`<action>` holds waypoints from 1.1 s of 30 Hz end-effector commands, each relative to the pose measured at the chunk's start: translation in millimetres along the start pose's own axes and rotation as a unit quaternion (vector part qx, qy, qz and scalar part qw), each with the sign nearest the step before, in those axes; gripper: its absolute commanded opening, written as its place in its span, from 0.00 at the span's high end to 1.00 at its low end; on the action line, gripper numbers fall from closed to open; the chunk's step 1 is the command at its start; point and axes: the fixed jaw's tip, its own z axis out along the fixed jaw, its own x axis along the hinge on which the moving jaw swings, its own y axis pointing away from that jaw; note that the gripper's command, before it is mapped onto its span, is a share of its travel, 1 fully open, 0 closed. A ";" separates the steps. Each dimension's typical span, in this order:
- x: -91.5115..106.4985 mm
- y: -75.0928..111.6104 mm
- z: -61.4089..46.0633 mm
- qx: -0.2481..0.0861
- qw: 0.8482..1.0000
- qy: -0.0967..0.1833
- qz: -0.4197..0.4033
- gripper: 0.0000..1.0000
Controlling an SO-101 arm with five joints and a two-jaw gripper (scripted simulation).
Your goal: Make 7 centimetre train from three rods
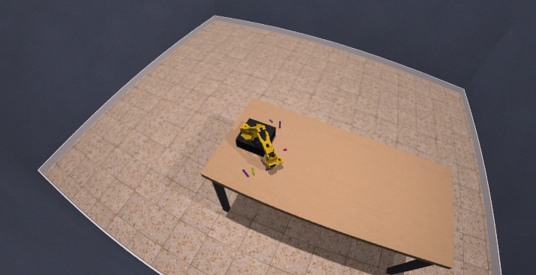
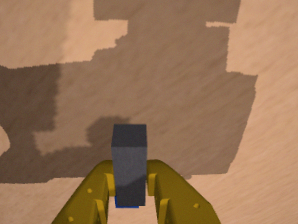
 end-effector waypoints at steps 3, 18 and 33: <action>2.4 2.8 2.7 -0.010 1.000 0.000 0.000 1.00; 2.5 3.6 2.7 -0.010 1.000 0.000 0.000 1.00; 2.8 6.0 2.4 -0.014 1.000 0.001 0.000 1.00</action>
